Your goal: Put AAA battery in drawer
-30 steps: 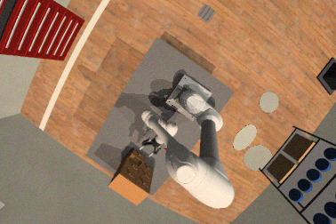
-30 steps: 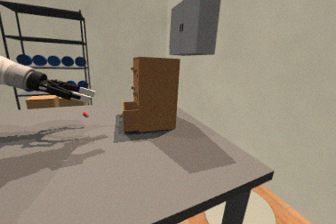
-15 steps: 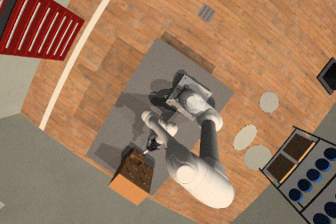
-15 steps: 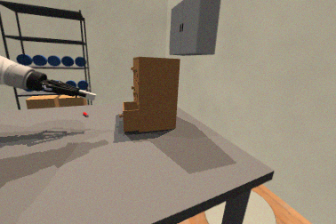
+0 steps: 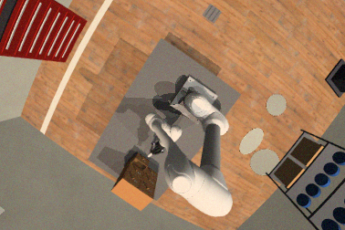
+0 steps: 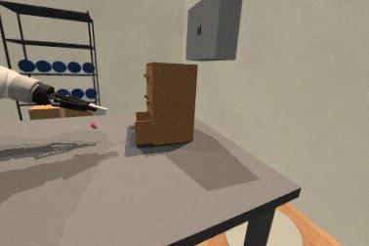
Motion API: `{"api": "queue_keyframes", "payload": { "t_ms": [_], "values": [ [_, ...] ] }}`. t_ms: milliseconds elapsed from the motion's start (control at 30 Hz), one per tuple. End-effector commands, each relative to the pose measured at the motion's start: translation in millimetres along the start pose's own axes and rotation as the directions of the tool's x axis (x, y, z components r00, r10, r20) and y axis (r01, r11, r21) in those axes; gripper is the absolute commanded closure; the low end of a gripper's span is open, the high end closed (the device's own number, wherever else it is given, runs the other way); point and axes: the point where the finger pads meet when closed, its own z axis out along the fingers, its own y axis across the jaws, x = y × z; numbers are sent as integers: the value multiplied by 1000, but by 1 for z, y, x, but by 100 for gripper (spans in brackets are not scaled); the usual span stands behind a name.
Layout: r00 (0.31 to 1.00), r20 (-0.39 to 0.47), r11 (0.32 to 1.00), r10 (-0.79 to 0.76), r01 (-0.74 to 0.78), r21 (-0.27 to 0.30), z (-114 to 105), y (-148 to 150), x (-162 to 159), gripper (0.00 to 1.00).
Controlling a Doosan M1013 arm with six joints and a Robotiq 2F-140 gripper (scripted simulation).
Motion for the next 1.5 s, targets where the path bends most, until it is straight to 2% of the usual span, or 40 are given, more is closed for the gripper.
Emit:
{"api": "queue_keyframes", "payload": {
  "t_ms": [0,267,333,600,1467],
  "values": [
    [1000,-9,1000,-4,4,-2,15,1,-5,100],
    [1000,-9,1000,-4,4,-2,53,1,-32,100],
    [1000,-9,1000,-4,4,-2,53,1,-32,100],
    [1000,-9,1000,-4,4,-2,77,1,-49,100],
    [1000,-9,1000,-4,4,-2,79,1,-50,100]
  ]
}}
